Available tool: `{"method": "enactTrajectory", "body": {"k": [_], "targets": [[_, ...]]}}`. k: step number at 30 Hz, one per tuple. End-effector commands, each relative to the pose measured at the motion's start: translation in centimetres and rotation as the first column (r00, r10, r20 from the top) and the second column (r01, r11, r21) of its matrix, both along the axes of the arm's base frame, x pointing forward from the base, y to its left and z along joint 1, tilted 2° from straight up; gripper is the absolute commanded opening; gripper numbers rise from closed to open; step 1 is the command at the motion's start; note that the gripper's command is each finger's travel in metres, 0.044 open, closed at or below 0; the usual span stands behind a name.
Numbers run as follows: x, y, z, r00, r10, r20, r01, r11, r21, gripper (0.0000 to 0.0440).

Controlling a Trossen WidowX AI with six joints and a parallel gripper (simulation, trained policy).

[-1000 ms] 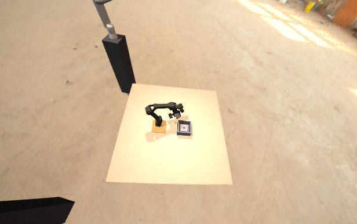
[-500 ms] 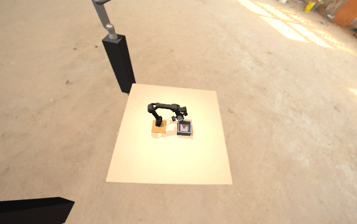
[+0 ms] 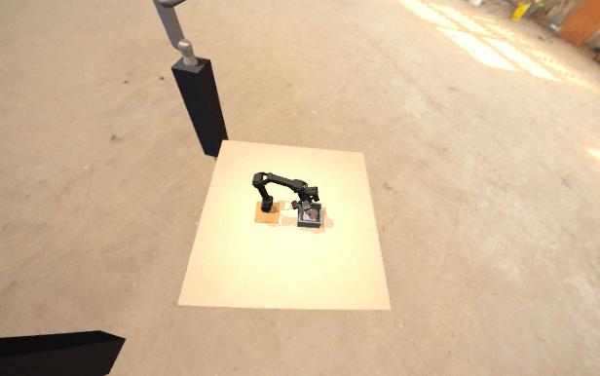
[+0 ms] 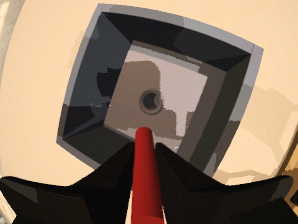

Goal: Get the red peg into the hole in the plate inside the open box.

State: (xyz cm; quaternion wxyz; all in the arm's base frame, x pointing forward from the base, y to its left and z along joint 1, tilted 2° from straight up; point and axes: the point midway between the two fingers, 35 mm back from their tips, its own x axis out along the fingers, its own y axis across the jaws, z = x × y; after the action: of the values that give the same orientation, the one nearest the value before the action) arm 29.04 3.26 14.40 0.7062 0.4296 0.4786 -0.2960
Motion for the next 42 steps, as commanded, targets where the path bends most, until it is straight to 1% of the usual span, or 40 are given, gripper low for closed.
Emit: {"method": "enactTrajectory", "body": {"k": [1, 8, 14, 16, 18, 21, 27, 42], "targets": [[0.5, -0.4, -0.4, 1.000, -0.002, -0.010, 0.002, 1.000, 0.002, 0.0007], [1.3, -1.3, -1.6, 0.999, -0.011, -0.044, 0.011, 1.000, 0.008, 0.0017], [1.9, -1.7, -3.1, 0.997, -0.007, -0.083, 0.007, 1.000, 0.004, 0.0017], [2.1, -1.8, -3.7, 0.995, -0.003, -0.098, 0.003, 1.000, -0.001, 0.0024], [2.3, -2.0, -4.2, 0.994, 0.003, -0.110, -0.004, 1.000, -0.007, 0.0058], [2.5, -2.3, -4.8, 0.991, 0.017, -0.130, -0.019, 1.000, -0.018, 0.0133], [3.1, -2.7, -4.8, 0.988, 0.020, -0.153, -0.025, 0.999, -0.030, 0.0140], [5.7, -4.5, -4.2, 0.983, 0.042, -0.180, -0.049, 0.998, -0.030, 0.0123]]}}
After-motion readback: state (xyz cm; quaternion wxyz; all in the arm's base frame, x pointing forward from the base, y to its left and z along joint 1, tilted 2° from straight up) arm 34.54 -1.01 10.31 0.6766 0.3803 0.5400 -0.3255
